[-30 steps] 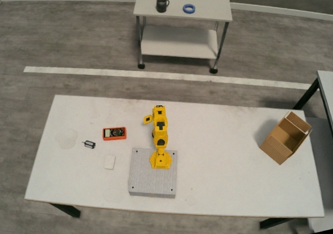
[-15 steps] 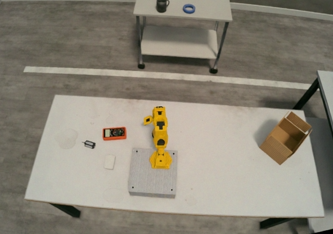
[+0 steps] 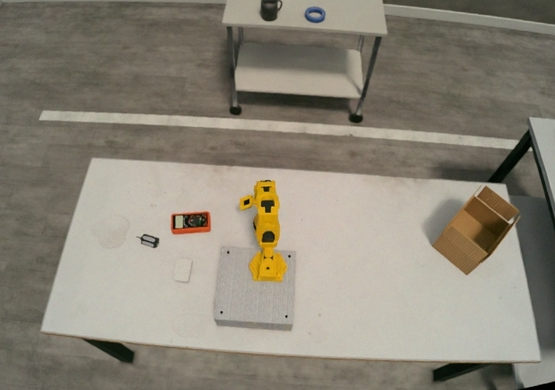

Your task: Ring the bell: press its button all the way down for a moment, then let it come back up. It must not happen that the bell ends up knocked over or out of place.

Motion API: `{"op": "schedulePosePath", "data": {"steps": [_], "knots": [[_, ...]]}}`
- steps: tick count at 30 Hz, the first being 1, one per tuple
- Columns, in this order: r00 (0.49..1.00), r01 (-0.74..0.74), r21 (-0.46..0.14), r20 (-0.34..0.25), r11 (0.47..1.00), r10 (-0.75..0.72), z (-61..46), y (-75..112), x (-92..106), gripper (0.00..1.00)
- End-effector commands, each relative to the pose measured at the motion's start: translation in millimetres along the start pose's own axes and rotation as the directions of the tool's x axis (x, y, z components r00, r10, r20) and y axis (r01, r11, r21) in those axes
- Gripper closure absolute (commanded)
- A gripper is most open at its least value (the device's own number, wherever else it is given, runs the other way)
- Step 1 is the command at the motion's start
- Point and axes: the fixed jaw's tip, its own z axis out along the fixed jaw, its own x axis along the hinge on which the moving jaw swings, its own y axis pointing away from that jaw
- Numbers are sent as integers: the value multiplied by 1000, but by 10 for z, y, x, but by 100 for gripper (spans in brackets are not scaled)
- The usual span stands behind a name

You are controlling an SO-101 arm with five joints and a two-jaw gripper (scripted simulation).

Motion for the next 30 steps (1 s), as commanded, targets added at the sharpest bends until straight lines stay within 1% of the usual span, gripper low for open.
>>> {"op": "schedulePosePath", "data": {"steps": [1,10,20,30], "knots": [[1000,22,-22,2,1000,-22,45,44,-21,100],[1000,22,-22,2,1000,-22,47,44,-21,100],[1000,21,-37,2,999,-21,94,58,-21,100],[1000,21,-37,2,999,-21,98,58,-21,100]]}}
